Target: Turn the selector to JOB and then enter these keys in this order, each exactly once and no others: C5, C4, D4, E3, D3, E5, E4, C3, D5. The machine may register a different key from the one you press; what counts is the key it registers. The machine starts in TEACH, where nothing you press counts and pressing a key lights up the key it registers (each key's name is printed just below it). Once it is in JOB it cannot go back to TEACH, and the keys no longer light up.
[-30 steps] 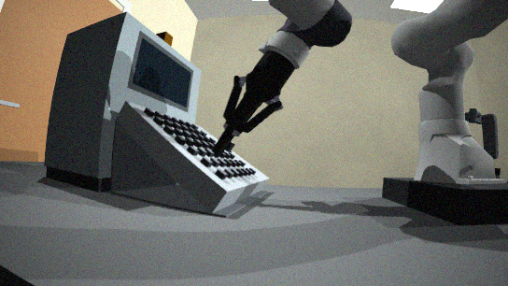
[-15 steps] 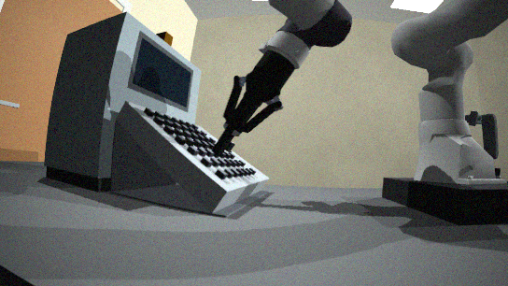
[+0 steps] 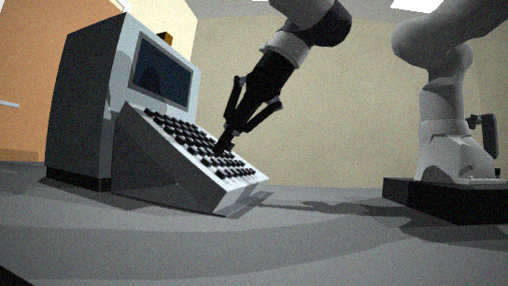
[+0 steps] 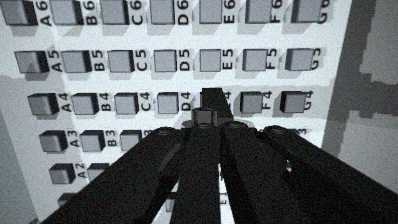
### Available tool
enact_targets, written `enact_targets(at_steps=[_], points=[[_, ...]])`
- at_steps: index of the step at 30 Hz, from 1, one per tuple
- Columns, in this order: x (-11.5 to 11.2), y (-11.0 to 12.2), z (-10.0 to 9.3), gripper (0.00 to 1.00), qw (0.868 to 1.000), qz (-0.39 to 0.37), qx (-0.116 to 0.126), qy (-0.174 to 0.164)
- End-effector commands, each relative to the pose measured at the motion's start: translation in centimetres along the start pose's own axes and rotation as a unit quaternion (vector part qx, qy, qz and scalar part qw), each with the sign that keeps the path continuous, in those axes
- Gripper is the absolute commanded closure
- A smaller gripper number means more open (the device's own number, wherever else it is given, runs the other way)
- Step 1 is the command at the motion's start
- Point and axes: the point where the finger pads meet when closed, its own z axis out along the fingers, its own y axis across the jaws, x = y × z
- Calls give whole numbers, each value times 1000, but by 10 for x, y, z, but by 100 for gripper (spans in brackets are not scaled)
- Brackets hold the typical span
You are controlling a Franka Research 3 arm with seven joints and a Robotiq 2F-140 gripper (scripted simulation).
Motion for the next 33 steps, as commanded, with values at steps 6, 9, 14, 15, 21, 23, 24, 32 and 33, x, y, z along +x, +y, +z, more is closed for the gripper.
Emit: enact_targets(at_steps=[6,9,14,15,21,23,24,32,33], points=[[0,-1,-7,90,1000,-1,2,0],[0,-1,-11,90,1000,-1,2,0],[0,-1,-20,90,1000,-1,2,0],[0,-1,-20,90,1000,-1,2,0],[0,-1,-27,90,1000,-1,2,0],[0,-1,-30,90,1000,-1,2,0],[0,-1,-30,90,1000,-1,2,0],[0,-1,-33,90,1000,-1,2,0],[0,-1,-33,90,1000,-1,2,0]])
